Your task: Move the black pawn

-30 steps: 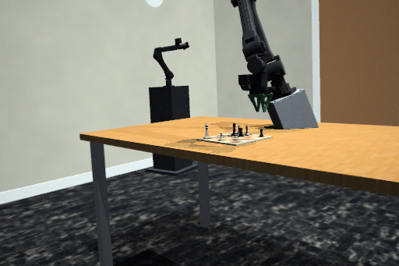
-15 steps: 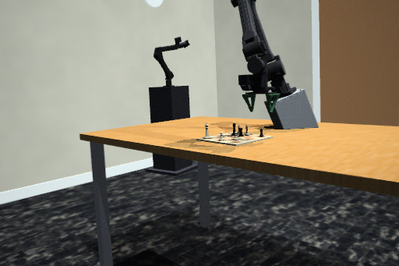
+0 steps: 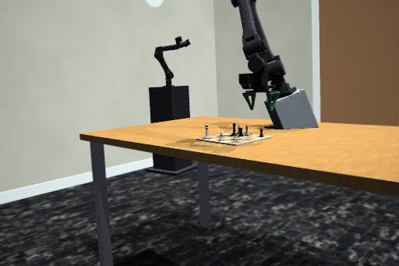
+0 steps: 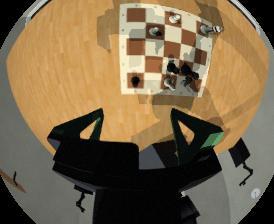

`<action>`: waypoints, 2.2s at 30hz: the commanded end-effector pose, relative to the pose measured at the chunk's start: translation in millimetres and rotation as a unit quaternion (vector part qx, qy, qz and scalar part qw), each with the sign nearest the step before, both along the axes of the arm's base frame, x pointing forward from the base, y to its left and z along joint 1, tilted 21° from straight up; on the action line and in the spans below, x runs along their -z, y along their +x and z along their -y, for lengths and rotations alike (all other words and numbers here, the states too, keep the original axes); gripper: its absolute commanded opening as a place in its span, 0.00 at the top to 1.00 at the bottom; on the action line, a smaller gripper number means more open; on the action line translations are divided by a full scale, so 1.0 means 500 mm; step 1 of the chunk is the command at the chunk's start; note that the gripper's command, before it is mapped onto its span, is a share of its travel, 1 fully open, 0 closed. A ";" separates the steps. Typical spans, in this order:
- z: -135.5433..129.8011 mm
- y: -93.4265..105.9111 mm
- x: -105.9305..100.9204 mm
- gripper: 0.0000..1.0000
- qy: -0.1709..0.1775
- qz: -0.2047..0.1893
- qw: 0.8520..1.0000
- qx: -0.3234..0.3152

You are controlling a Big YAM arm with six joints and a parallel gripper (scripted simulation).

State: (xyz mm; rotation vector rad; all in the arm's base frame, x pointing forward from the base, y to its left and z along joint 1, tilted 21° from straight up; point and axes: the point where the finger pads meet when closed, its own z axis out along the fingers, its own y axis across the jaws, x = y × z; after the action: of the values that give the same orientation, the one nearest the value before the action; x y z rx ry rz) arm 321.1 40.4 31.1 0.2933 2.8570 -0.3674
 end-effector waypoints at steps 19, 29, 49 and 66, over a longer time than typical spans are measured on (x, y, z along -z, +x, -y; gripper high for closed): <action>-0.070 0.008 -0.206 0.00 0.014 0.041 0.999 -0.004; -0.072 0.010 -0.201 0.00 0.012 0.037 0.999 -0.007; -0.072 0.010 -0.201 0.00 0.012 0.037 0.999 -0.007; -0.072 0.010 -0.201 0.00 0.012 0.037 0.999 -0.007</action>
State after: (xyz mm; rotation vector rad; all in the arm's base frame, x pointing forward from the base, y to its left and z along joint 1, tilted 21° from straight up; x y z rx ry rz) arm 306.9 63.0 107.5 0.2921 2.8443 -0.3577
